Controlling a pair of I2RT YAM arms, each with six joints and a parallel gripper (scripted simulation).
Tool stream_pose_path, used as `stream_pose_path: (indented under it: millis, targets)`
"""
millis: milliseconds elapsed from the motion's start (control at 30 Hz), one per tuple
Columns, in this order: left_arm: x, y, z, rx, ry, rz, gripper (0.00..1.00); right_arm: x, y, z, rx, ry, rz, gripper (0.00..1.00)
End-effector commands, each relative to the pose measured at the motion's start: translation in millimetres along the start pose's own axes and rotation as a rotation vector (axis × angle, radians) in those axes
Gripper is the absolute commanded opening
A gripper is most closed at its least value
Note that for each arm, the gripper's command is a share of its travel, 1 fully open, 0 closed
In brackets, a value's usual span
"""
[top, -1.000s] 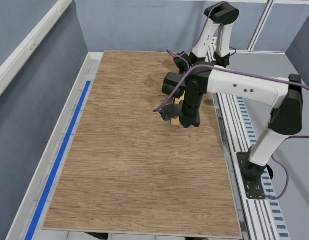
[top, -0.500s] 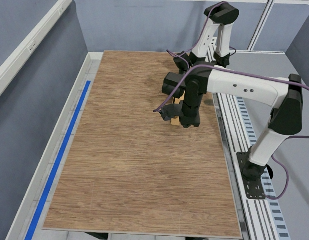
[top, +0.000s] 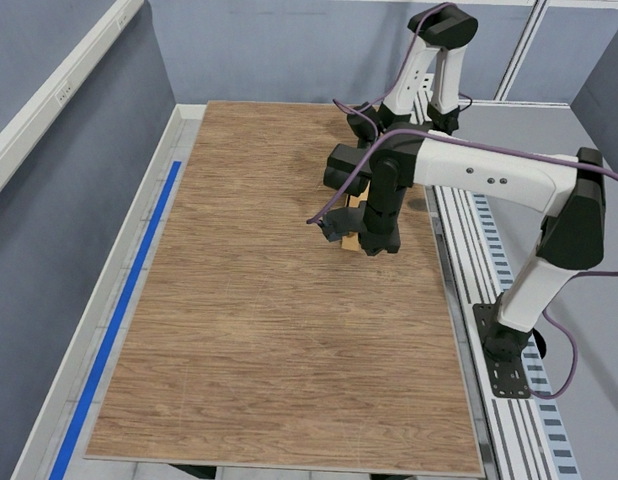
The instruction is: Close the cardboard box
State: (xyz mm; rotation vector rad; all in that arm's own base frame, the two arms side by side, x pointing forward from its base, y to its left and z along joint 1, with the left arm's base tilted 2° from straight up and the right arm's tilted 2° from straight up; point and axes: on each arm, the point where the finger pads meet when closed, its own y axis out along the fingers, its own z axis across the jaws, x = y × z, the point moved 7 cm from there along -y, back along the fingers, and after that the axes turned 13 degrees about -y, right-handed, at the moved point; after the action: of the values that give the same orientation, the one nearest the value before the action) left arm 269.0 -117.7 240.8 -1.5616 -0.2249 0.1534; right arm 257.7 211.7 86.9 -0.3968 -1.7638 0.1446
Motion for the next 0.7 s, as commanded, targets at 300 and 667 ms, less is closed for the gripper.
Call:
stream_pose_path:
  millis: [300, 667]
  targets:
    - [-4.5, 4.9, -1.9, 0.015, 0.019, 0.034, 0.01, 3.4, -0.5, -3.5, -0.01, -0.011, -0.008, 0.52]
    - [-4.5, 4.9, -1.9, 0.015, 0.019, 0.034, 0.01, 3.4, -0.5, -3.5, -0.01, -0.011, -0.008, 0.49]
